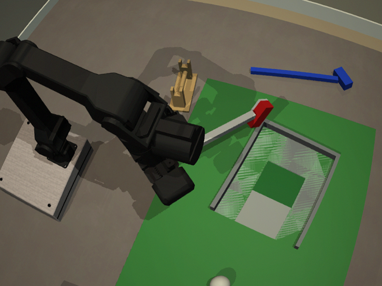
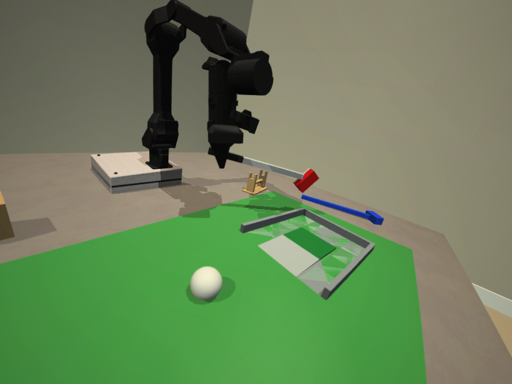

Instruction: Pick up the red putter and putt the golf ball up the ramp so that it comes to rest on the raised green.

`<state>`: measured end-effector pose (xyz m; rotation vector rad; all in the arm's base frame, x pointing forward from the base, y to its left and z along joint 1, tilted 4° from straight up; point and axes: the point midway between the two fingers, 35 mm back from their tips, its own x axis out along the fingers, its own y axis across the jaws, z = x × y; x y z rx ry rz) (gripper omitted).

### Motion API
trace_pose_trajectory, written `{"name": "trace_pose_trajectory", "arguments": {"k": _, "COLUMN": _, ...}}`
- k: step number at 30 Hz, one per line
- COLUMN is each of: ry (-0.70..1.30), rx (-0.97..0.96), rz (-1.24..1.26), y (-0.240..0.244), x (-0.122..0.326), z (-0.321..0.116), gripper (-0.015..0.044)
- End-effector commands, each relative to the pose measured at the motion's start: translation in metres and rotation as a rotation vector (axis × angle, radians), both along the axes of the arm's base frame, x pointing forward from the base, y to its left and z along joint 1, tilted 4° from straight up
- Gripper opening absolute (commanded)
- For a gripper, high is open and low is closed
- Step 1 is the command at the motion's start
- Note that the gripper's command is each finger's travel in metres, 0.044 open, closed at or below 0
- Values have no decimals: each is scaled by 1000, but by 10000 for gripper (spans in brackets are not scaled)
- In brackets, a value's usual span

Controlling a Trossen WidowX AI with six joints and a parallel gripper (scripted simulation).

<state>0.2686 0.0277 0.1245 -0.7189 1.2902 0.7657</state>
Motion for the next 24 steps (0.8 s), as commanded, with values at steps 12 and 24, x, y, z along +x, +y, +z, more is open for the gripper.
{"name": "trace_pose_trajectory", "arguments": {"k": 12, "ry": 12, "rx": -19, "rz": -431, "y": -74, "x": 1, "z": 11, "gripper": 0}}
{"name": "trace_pose_trajectory", "arguments": {"k": 24, "ry": 27, "rx": -34, "rz": -788, "y": -134, "x": -15, "z": 19, "gripper": 0}}
